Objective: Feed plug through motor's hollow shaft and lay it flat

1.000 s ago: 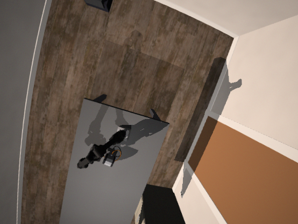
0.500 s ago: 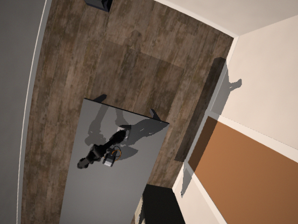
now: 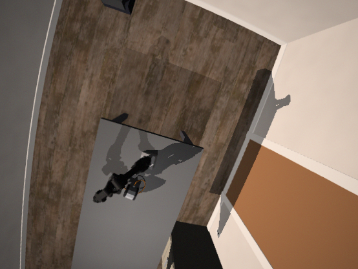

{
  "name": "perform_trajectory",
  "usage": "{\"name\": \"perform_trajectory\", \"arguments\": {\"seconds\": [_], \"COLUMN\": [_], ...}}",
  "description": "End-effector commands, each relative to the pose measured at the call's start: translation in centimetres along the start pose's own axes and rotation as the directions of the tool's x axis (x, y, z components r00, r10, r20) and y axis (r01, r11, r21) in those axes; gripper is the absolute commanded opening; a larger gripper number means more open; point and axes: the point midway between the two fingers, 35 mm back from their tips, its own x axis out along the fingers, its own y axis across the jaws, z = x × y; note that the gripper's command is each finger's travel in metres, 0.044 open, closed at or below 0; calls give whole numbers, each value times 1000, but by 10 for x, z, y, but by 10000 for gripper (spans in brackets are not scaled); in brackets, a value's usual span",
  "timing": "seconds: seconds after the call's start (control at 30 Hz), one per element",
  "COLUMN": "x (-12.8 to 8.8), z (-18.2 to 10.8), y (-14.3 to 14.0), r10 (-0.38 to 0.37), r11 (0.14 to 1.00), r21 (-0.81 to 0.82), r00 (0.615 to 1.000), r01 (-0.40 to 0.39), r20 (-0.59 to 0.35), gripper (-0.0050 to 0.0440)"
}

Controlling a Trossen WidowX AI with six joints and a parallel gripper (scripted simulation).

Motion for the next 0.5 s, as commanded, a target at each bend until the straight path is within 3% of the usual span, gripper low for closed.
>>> {"name": "perform_trajectory", "arguments": {"seconds": [0.0,0.27,0.33,0.47], "x": [0,0,0,-2], "z": [0,0,-2,-10], "y": [0,0,1,10], "r10": [0,0,0,1], "r11": [1000,1000,1000,1000], "r21": [0,0,0,1], "r00": [1000,1000,1000,1000], "r01": [0,0,0,-1], "r20": [0,0,0,0], "gripper": [69,29,0,0]}}
